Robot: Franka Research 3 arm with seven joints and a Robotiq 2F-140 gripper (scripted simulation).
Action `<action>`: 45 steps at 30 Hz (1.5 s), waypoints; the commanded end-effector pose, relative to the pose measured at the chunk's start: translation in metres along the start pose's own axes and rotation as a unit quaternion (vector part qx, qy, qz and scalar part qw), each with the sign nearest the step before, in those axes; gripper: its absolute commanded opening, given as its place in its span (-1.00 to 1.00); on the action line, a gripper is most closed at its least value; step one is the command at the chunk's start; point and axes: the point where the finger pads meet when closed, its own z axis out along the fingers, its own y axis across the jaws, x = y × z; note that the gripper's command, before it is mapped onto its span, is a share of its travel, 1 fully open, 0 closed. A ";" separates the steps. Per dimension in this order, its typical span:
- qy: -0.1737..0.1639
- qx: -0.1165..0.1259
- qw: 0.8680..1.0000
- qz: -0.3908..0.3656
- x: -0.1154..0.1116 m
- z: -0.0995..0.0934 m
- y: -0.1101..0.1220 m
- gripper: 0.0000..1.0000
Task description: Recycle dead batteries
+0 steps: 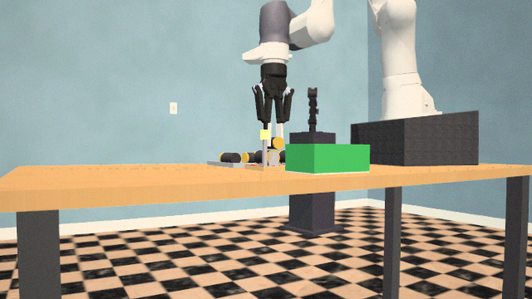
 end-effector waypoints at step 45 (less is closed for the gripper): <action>0.000 0.002 1.000 0.004 0.001 0.044 -0.001 -0.41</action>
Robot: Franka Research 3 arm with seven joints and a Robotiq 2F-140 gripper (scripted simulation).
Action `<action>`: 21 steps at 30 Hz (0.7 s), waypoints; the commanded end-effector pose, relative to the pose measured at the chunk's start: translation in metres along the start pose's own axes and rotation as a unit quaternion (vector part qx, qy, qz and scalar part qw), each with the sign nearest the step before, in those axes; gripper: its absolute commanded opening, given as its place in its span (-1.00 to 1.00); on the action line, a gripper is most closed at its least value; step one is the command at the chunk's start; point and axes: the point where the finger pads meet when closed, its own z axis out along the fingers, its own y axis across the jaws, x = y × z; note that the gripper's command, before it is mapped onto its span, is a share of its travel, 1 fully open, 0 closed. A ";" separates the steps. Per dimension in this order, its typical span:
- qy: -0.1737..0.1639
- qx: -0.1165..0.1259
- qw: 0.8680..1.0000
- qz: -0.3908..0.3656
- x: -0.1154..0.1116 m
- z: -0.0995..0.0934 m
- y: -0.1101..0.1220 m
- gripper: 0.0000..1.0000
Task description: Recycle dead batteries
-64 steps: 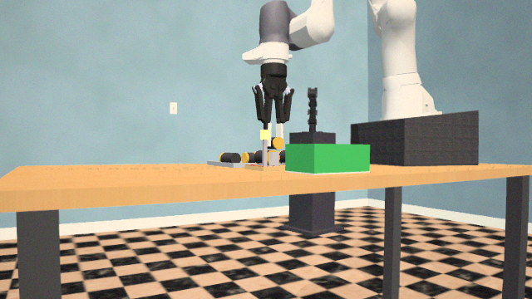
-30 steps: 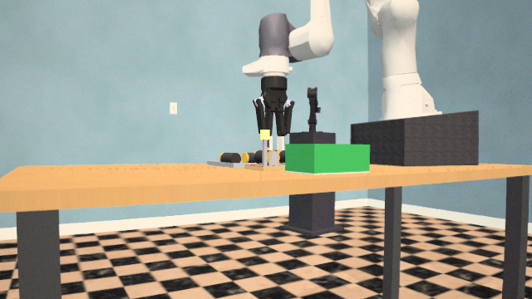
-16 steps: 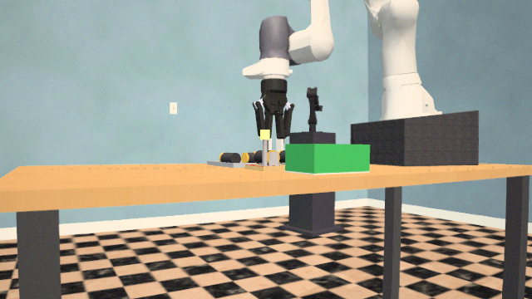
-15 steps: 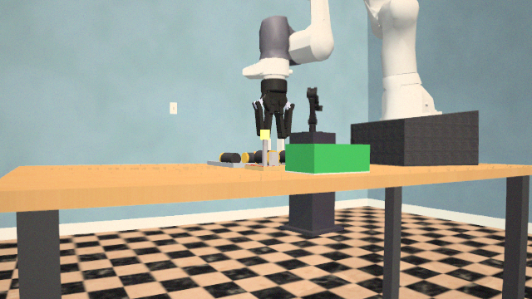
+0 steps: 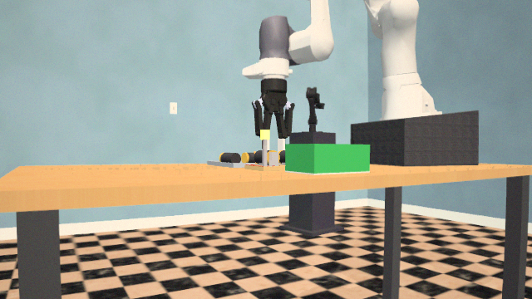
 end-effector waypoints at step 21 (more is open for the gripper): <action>0.000 0.002 1.000 0.005 0.001 -0.047 -0.001 -0.41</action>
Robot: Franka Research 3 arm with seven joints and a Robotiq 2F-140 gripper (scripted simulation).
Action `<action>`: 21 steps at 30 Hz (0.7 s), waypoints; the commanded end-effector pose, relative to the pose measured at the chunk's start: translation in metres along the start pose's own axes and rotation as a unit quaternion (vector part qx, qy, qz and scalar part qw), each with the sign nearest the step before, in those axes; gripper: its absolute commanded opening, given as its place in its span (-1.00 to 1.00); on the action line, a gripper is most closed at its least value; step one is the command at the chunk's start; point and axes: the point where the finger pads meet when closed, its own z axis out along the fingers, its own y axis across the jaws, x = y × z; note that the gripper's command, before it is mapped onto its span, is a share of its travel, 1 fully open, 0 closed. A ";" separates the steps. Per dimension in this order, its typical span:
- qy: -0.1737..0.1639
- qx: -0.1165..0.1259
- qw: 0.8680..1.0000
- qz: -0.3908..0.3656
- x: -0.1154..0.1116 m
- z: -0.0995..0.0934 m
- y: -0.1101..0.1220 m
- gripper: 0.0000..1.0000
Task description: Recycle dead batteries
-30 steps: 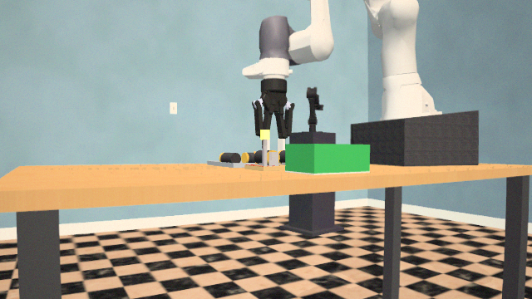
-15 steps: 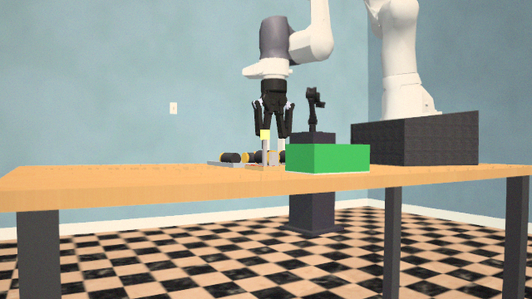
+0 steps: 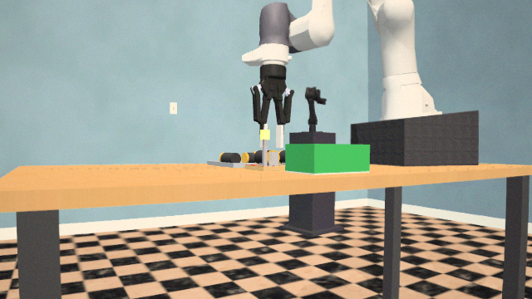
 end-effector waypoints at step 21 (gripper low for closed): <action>0.000 -0.009 1.000 -0.017 0.001 -0.035 0.005 -0.41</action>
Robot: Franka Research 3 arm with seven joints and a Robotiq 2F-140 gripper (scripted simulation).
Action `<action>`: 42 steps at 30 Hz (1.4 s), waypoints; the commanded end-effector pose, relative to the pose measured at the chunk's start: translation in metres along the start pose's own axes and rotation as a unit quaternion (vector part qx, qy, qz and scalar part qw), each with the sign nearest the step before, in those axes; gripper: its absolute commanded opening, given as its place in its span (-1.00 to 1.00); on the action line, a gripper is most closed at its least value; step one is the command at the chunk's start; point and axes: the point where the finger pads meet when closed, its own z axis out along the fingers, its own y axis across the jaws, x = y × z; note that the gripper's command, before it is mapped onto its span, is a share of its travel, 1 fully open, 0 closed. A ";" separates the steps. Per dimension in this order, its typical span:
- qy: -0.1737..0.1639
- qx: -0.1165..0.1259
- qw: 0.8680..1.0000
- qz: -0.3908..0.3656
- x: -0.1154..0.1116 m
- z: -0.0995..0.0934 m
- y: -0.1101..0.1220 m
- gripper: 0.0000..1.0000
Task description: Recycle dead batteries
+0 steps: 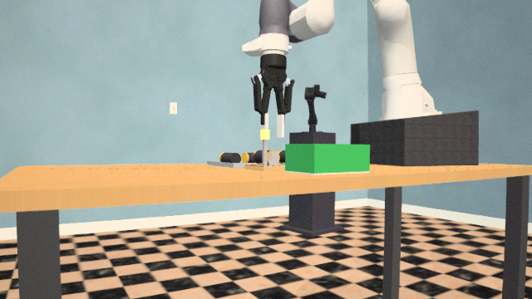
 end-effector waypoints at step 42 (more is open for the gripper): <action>0.000 -0.003 1.000 -0.014 -0.155 -0.046 -0.041 -0.41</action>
